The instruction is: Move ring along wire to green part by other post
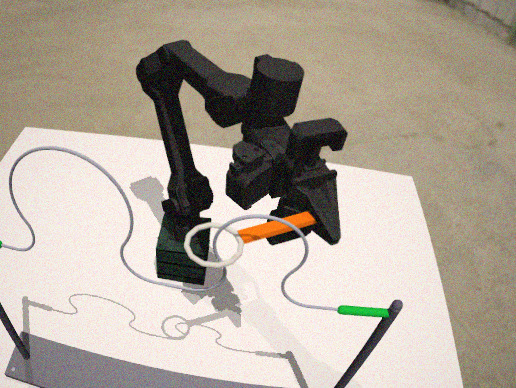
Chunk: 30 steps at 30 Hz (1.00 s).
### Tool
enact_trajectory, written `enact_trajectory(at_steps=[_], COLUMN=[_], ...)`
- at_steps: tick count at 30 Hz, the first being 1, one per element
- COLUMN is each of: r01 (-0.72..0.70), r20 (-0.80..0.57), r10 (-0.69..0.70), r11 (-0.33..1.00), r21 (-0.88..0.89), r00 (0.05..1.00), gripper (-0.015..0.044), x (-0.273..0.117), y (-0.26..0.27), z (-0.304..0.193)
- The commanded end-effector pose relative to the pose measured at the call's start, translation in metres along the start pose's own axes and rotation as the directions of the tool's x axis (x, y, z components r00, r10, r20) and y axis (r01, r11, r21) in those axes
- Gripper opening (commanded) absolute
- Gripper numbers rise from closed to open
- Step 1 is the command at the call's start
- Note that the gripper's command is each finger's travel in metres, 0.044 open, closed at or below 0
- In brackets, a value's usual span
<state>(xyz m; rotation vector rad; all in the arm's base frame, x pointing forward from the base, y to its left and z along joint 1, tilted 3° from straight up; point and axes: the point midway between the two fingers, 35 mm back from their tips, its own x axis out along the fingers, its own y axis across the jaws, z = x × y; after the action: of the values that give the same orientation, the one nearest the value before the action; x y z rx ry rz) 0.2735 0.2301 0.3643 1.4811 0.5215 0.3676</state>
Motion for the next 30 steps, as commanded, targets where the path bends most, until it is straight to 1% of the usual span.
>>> enact_trajectory(at_steps=[1,15,30], r01=[0.037,0.184,0.333], r20=[0.012,0.071,0.170], r10=[-0.036,-0.170,-0.287], r11=[0.997,0.930,0.770], r21=[-0.073,-0.318,-0.545], r00=[0.999,0.983,0.943], gripper=[-0.0150,-0.0150,-0.0150], x=[0.002,0.002,-0.001], y=[-0.003,-0.022,-0.041], z=[0.000,0.004,0.013])
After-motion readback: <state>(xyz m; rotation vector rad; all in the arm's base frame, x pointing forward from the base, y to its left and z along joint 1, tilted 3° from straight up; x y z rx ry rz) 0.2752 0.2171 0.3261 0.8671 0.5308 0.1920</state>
